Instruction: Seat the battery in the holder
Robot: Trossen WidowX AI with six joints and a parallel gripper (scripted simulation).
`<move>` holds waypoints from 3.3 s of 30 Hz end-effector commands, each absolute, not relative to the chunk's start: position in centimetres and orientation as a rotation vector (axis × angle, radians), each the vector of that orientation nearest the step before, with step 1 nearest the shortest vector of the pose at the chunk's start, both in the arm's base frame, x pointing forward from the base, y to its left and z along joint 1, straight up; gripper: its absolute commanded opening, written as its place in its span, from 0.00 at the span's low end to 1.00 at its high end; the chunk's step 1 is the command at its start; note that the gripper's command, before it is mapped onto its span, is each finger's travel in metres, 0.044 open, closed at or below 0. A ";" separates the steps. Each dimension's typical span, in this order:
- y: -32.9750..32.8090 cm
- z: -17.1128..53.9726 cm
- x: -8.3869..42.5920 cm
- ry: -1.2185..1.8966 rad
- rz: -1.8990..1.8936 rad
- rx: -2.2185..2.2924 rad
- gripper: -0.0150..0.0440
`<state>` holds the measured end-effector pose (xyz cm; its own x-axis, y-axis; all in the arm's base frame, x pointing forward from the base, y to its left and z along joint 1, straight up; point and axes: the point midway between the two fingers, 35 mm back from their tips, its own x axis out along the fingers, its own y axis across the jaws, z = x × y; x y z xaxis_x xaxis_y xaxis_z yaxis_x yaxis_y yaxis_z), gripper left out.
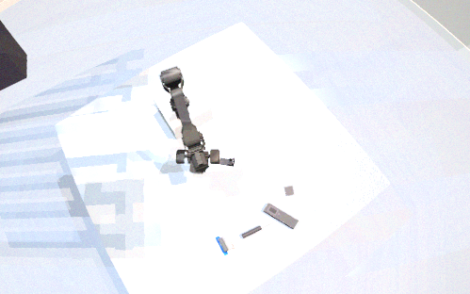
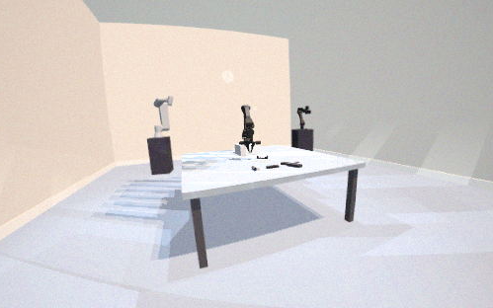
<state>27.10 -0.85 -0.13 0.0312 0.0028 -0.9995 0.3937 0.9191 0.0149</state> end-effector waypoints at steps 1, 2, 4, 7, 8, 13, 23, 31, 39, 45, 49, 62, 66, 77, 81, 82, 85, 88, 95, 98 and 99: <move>-0.1 0.1 27.5 1.496 -0.423 0.432 0.37; 0.2 0.1 27.5 1.490 -0.454 0.465 0.37; 0.7 0.2 27.6 1.475 -0.516 0.529 0.37; 1.5 0.4 27.8 1.450 -0.608 0.625 0.37; 1.7 0.4 27.8 1.441 -0.638 0.657 0.37; 3.1 0.6 28.0 1.387 -0.789 0.816 0.37; 5.6 1.1 28.1 1.244 -1.091 1.129 0.37; 7.8 1.5 28.0 1.091 -1.328 1.373 0.37; 9.9 1.8 27.8 0.905 -1.559 1.607 0.37; 10.3 1.9 27.7 0.865 -1.605 1.651 0.37; 10.4 1.5 27.8 0.876 -1.592 1.673 0.37; 10.7 -1.7 28.2 0.979 -1.436 1.845 0.37; 10.8 -2.2 28.2 1.000 -1.401 1.874 0.37; 10.6 -2.8 28.1 1.032 -1.350 1.928 0.37; 10.5 -3.1 28.1 1.048 -1.324 1.958 0.37; 10.4 -3.2 28.1 1.052 -1.317 1.965 0.37; 10.3 -3.4 28.0 1.063 -1.296 1.987 0.37; 10.3 -3.6 28.0 1.075 -1.275 2.009 0.37; 10.0 -3.9 27.8 1.100 -1.221 2.057 0.37; 10.0 -4.0 27.7 1.111 -1.197 2.077 0.37; 9.9 -4.0 27.6 1.114 -1.188 2.084 0.37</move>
